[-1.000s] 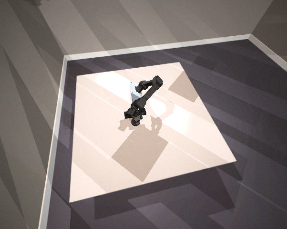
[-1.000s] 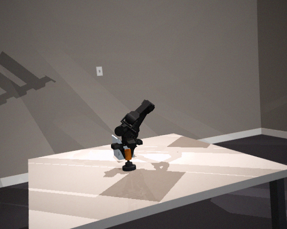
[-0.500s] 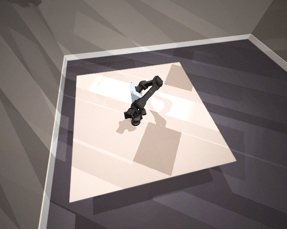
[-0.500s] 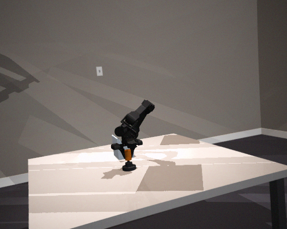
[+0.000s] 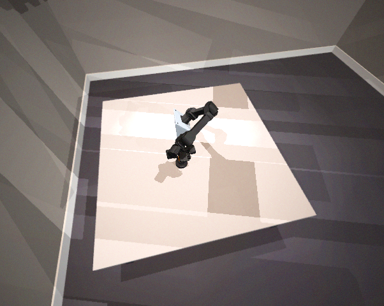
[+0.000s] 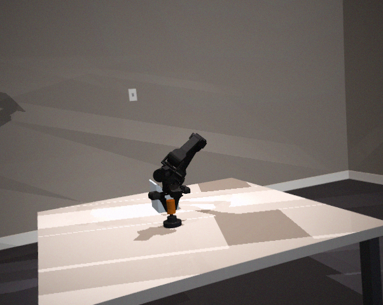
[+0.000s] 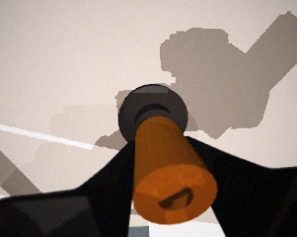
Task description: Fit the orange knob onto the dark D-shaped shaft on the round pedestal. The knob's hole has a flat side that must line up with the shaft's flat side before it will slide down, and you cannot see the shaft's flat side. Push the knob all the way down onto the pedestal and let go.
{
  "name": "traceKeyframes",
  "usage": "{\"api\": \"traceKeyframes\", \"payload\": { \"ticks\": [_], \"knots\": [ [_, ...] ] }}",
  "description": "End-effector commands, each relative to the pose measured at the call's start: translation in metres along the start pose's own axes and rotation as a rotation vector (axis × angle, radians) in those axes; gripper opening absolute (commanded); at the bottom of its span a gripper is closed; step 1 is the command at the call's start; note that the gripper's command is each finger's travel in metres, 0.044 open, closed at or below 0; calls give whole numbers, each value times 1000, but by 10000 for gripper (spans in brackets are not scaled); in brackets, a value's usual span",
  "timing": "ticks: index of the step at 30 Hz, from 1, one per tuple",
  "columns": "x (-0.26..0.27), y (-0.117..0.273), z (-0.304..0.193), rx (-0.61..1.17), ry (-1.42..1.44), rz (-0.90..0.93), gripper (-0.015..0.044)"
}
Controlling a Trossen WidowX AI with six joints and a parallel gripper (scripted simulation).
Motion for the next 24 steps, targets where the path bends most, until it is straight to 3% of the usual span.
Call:
{"api": "traceKeyframes", "payload": {
  "ticks": [1, 24],
  "knots": [
    [0, 0, 0, -4, -34, 1, 0],
    [-1, -1, -1, -4, -21, 1, 0]
  ]
}}
Point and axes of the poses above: the point midway between the two fingers, 35 mm back from their tips, its own y axis back along the fingers, its own x axis across the jaws, z = x × y, the point moved 3 cm from there along y, back along the fingers, and after that the axes turned 3 degrees about y, right-handed, at the moved point
